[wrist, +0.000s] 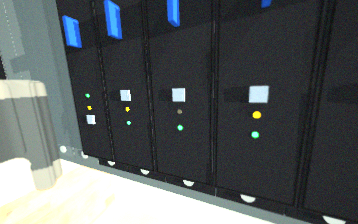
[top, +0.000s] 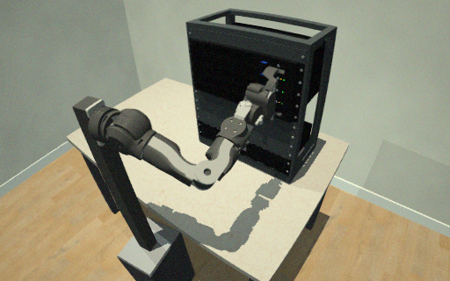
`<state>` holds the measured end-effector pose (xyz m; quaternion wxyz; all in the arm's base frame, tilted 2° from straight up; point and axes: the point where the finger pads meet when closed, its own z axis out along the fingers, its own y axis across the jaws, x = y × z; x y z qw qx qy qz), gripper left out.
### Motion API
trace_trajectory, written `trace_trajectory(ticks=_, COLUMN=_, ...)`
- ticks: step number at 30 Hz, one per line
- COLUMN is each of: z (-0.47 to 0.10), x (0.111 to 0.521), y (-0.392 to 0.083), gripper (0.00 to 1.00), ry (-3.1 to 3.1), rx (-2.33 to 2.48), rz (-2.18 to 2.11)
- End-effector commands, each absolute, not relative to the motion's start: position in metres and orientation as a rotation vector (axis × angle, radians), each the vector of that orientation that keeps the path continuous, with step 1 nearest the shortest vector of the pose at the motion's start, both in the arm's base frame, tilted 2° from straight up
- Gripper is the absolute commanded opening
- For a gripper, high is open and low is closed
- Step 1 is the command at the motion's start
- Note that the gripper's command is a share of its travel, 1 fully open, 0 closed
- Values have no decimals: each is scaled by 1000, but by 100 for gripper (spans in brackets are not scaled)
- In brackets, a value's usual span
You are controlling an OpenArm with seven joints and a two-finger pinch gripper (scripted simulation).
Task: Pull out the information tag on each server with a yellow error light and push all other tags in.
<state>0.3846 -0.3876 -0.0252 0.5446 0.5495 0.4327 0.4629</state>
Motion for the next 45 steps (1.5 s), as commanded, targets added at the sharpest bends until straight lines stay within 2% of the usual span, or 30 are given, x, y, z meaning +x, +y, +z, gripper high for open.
trace_trajectory(ticks=1, z=-21, x=384, y=-388, gripper=100, ry=1022, rx=1298, rz=1099)
trace_trajectory(ticks=29, z=-21, x=384, y=-388, gripper=100, ry=1022, rx=1298, rz=1099)
trace_trajectory(ticks=33, z=-16, x=384, y=-388, gripper=100, ry=1022, rx=1298, rz=1099)
trace_trajectory(ticks=39, z=22, x=383, y=-390, gripper=100, ry=1020, rx=1299, rz=1097)
trace_trajectory(ticks=45, z=25, x=383, y=-389, gripper=100, ry=1021, rx=1298, rz=1098)
